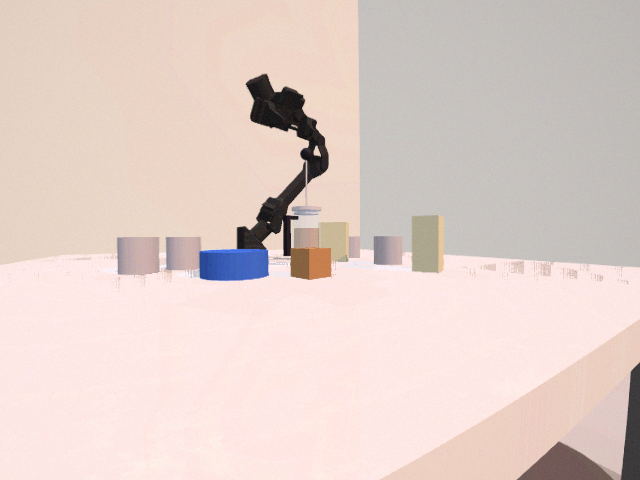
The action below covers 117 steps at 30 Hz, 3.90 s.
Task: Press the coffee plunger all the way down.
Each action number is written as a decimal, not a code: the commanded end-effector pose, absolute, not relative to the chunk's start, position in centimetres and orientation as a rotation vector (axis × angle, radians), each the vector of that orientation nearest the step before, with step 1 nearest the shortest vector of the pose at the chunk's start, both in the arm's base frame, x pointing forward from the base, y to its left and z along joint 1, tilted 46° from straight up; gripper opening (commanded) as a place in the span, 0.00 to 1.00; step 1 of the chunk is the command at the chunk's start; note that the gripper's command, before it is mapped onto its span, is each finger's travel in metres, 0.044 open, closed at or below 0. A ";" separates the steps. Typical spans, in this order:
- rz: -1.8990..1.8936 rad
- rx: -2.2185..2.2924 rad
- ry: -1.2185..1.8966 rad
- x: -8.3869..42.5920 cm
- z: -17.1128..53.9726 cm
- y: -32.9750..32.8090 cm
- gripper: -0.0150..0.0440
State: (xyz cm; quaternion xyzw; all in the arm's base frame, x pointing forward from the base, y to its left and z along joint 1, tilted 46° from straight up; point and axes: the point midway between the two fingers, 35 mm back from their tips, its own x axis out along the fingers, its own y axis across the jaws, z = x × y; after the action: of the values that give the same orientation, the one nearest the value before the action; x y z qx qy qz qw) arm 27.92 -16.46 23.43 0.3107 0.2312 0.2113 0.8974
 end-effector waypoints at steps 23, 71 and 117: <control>0.439 0.710 0.489 28.7 19.1 -11.7 1.00; 0.439 0.711 0.485 30.6 17.8 -9.5 0.46; 0.438 0.709 0.486 30.9 12.2 -4.4 0.46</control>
State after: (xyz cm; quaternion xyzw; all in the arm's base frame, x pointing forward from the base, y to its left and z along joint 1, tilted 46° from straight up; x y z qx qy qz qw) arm 31.17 -5.37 13.52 0.3335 0.2211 0.2114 0.8918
